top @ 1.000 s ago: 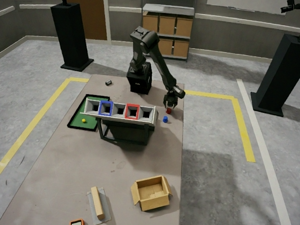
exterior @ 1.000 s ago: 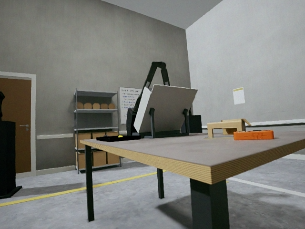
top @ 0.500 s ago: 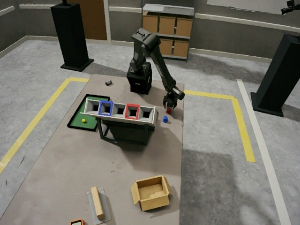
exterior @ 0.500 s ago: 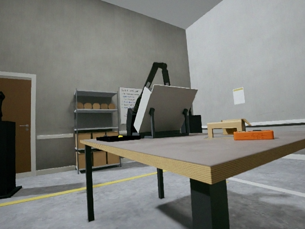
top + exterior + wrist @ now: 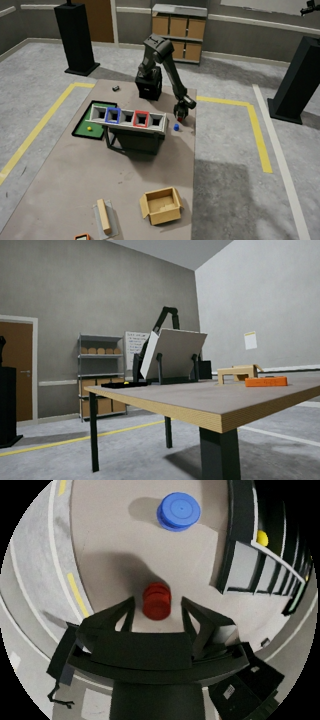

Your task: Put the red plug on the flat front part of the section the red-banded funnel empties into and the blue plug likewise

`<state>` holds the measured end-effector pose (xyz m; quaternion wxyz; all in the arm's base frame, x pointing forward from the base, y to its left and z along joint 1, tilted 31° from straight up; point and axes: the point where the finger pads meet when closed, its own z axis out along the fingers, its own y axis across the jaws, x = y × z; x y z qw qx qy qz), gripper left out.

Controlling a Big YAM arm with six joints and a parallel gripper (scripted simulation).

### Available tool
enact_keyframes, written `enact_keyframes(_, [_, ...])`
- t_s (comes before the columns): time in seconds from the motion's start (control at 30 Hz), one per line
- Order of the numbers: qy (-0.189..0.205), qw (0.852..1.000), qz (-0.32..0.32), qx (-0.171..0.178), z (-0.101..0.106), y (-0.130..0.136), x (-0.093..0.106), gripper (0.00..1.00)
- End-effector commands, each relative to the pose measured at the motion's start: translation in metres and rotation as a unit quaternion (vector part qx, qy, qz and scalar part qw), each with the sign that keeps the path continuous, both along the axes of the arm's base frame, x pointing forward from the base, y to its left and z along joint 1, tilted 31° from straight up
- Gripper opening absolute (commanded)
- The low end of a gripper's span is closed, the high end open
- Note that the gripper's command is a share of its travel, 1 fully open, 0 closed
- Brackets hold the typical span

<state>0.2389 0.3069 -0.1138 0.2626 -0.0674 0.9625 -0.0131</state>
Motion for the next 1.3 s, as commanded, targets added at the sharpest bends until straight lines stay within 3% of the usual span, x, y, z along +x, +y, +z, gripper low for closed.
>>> enact_keyframes(0.0, [-0.001,1.000,0.002,0.002,-0.0031,0.0037,0.0053,0.63])
enact_keyframes(1.13, [0.000,1.000,-0.001,0.000,-0.0049,0.0010,0.0053,0.63])
enact_keyframes(1.17, [0.000,1.000,-0.001,0.000,-0.0049,0.0010,0.0053,0.00])
enact_keyframes(1.27, [0.000,1.000,-0.001,0.000,-0.0049,0.0009,0.0053,0.00])
